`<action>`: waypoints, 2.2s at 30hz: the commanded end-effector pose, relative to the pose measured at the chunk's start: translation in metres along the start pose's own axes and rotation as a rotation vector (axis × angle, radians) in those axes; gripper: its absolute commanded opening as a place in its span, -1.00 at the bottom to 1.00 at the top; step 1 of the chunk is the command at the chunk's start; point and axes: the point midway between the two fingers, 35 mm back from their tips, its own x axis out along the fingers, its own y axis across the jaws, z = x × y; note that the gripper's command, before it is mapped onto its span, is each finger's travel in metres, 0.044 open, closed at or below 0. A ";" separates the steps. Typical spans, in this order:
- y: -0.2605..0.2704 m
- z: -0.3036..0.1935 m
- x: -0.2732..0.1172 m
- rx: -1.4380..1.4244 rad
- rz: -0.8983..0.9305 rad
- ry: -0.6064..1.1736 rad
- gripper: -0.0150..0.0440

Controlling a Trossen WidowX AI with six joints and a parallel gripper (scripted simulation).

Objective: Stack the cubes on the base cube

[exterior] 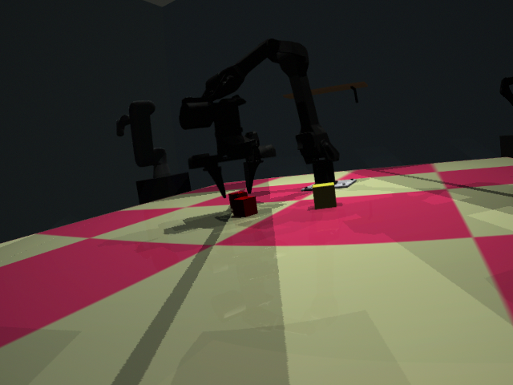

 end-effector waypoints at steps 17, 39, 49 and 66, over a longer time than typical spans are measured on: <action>0.001 0.000 0.007 -0.005 0.004 -0.002 -0.14; -0.004 0.001 -0.062 -0.005 0.004 -0.002 -0.14; 0.000 0.000 -0.094 -0.005 0.004 -0.002 -0.14; 0.005 0.029 -0.094 -0.039 -0.001 -0.001 -0.14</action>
